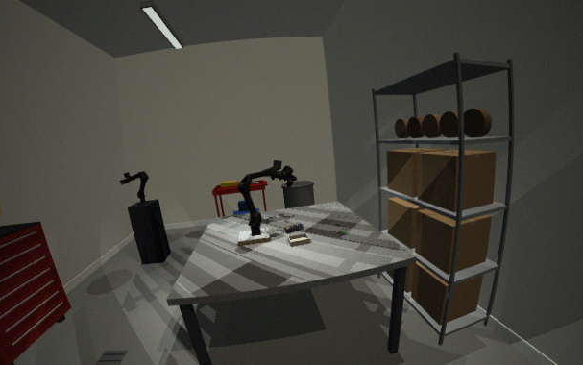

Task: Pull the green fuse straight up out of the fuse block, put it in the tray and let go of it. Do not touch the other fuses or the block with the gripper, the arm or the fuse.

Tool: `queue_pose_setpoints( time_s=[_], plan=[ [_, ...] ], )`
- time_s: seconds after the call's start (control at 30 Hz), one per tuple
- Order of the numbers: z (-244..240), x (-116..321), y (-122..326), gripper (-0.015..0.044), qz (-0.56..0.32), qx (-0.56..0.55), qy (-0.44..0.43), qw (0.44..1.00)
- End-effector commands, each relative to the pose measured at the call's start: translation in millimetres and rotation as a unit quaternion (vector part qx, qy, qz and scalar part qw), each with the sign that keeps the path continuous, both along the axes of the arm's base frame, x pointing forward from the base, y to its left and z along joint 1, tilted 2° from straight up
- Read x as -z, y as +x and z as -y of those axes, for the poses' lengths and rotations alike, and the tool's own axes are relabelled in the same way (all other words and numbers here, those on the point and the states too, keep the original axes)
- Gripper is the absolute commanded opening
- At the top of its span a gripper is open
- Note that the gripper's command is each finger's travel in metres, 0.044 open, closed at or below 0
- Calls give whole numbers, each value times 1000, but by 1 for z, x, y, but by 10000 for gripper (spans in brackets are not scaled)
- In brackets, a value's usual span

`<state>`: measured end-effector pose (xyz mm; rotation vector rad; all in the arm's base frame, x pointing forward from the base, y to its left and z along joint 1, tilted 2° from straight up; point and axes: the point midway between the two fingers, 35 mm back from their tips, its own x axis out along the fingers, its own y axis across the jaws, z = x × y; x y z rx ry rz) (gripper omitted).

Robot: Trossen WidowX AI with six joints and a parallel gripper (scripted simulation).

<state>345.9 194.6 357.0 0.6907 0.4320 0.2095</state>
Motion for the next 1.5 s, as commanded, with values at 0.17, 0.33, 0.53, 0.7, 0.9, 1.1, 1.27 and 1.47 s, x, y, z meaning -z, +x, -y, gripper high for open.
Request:
queue_pose_setpoints(
  time_s=[0.17, 0.33, 0.53, 0.7, 0.9, 1.1, 1.27, 1.47],
  plan=[
    [69, 133, 24, 72, -246, 113, -10, 963],
    [116, 198, 9, 72, -386, 193, 8, 902],
    [168, 262, -34, 72, -548, 302, 51, 778],
    [174, 272, -48, 72, -582, 327, 63, 742],
    [174, 273, -48, 72, -582, 327, 63, 742],
    [174, 278, -48, 72, -582, 327, 63, 742],
    [173, 283, -47, 72, -582, 327, 63, 742],
    [172, 288, -47, 72, -582, 327, 63, 742]
  ],
)
